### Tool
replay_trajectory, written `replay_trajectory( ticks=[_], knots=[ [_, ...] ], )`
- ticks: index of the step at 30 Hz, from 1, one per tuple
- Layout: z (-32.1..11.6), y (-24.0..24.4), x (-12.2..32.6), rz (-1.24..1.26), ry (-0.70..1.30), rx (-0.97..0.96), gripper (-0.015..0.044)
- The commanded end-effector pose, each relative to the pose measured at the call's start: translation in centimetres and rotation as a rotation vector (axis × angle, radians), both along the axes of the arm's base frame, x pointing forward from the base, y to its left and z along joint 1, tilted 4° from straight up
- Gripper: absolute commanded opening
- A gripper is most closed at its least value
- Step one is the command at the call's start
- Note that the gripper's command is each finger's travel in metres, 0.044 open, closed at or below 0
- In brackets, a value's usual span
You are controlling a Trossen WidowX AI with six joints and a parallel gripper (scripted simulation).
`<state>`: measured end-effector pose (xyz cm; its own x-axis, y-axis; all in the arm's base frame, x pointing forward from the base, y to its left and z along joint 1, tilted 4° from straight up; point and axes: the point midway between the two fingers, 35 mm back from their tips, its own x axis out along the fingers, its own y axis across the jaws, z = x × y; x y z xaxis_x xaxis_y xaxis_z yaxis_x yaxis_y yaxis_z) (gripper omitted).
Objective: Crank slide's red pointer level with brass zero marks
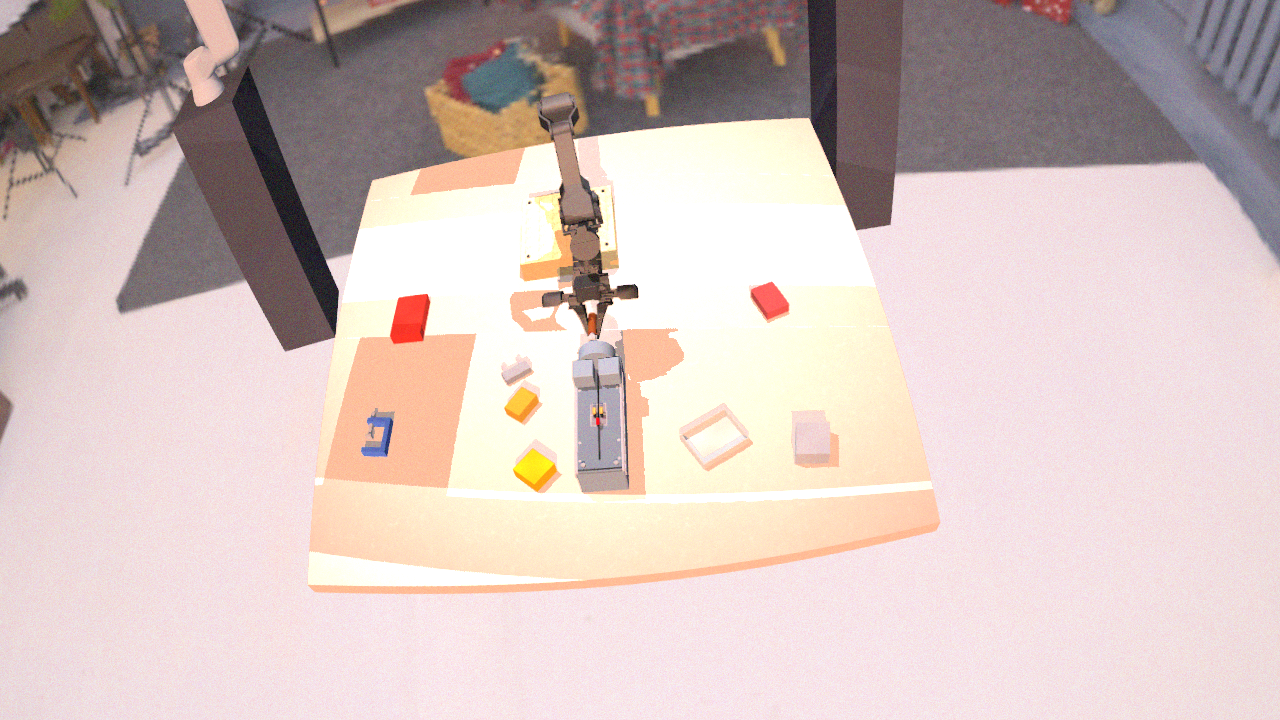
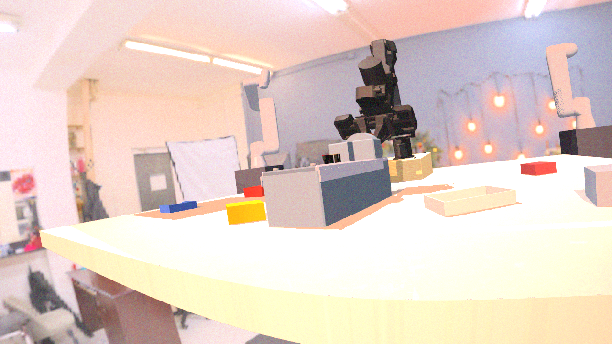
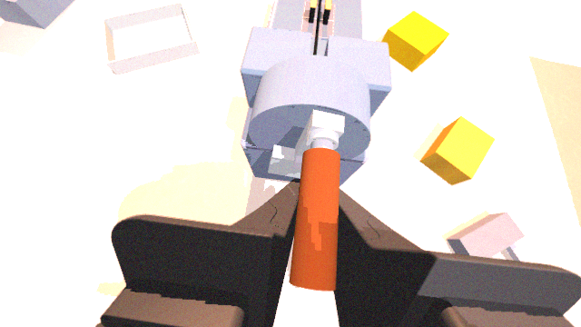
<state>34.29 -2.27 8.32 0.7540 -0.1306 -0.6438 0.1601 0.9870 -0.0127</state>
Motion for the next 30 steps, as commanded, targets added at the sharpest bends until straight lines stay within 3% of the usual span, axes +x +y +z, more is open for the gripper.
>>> replay_trajectory(
  ticks=[1, 3, 20, 30],
  knots=[
    [0.0, 0.0, 0.0, 0.000, 0.000, 0.000, 0.0000],
    [0.0, 0.0, 0.0, 0.000, 0.000, 0.000, 0.0000],
    [0.0, 0.0, 0.0, 0.000, 0.000, 0.000, 0.0440],
    [4.7, 0.1, -0.3, 0.000, 0.000, 0.001, 0.0440]
  ],
)
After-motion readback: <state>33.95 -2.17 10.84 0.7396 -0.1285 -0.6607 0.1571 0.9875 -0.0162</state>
